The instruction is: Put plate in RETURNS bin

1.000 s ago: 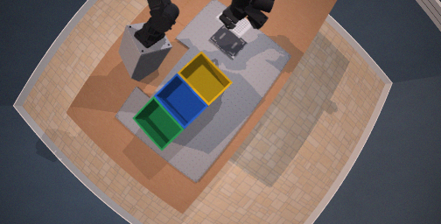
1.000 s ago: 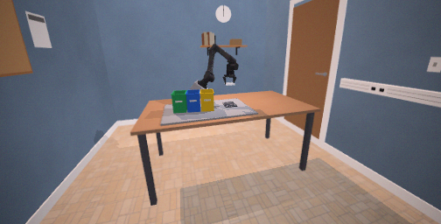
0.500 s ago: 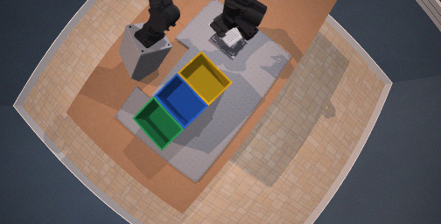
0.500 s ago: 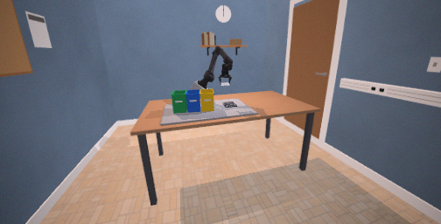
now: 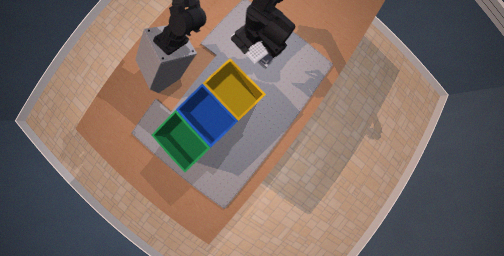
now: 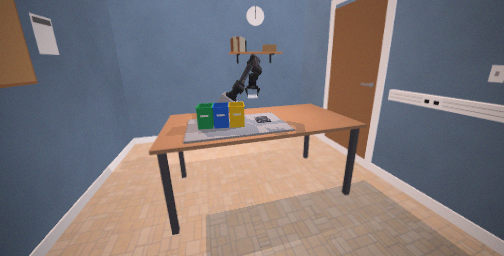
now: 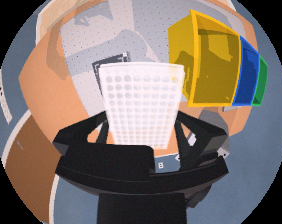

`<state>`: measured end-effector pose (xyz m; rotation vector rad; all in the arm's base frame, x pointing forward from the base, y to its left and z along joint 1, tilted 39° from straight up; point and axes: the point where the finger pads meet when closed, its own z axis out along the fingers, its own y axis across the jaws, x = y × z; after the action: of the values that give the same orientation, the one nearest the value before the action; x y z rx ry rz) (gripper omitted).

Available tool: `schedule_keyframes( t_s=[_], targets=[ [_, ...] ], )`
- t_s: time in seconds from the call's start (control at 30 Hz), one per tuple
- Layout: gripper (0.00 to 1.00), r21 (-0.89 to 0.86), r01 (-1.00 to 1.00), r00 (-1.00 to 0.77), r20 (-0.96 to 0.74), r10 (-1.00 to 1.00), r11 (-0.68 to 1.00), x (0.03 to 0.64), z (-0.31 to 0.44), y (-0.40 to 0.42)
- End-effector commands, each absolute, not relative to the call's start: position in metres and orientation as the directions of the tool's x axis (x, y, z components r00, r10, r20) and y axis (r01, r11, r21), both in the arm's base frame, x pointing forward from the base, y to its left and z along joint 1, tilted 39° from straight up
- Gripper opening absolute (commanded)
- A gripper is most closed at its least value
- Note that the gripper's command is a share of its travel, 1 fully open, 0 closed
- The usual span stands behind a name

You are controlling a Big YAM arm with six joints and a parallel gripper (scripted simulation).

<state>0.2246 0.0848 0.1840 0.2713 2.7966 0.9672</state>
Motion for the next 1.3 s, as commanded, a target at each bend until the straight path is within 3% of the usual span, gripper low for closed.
schedule_keyframes(
  t_s=[0.0,1.27],
  targets=[
    [0.00,0.619,0.073,-0.976,-0.118,0.185,0.782,0.225,0.178,0.078],
    [0.00,0.605,0.047,-0.969,-0.167,0.184,0.795,0.248,0.122,-0.018]
  ],
)
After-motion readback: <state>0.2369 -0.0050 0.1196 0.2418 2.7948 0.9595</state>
